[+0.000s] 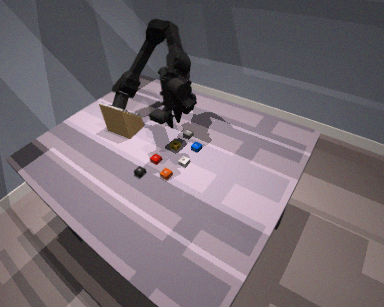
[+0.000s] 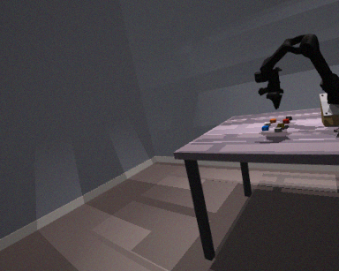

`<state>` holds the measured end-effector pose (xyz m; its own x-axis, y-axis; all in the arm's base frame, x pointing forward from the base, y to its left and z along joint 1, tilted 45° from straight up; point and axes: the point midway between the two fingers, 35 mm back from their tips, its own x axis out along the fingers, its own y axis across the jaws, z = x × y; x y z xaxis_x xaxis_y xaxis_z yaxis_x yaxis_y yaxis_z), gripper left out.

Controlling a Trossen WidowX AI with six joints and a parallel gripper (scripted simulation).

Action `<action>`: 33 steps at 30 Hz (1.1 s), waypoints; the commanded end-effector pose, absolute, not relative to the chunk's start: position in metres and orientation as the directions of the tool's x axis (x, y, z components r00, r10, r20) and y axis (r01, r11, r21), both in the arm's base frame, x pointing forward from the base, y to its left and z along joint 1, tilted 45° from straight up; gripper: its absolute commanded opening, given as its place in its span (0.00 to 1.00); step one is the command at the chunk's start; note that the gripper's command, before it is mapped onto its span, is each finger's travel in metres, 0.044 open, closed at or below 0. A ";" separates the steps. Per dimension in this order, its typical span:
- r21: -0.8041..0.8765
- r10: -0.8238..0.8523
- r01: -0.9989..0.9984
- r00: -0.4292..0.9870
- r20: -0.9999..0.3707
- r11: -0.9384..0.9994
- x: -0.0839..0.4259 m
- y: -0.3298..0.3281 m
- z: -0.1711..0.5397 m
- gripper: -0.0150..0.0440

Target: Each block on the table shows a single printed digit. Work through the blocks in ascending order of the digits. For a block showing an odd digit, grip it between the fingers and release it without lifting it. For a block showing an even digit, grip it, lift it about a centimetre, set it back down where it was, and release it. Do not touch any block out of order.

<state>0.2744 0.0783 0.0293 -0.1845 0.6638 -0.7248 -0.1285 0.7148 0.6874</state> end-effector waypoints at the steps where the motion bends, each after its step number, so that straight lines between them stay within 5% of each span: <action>1: 0.694 0.666 -0.122 -0.204 -0.717 0.710 0.263 0.109 0.000 0.68; 7: 0.698 0.670 -0.124 -0.203 -0.714 0.706 0.256 0.124 -0.015 0.93; 33: 0.699 0.671 -0.123 -0.203 -0.713 0.705 0.248 0.149 -0.041 0.89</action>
<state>0.2495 0.1482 -0.0380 -0.1994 0.6694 -0.7157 -0.1359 0.7044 0.6967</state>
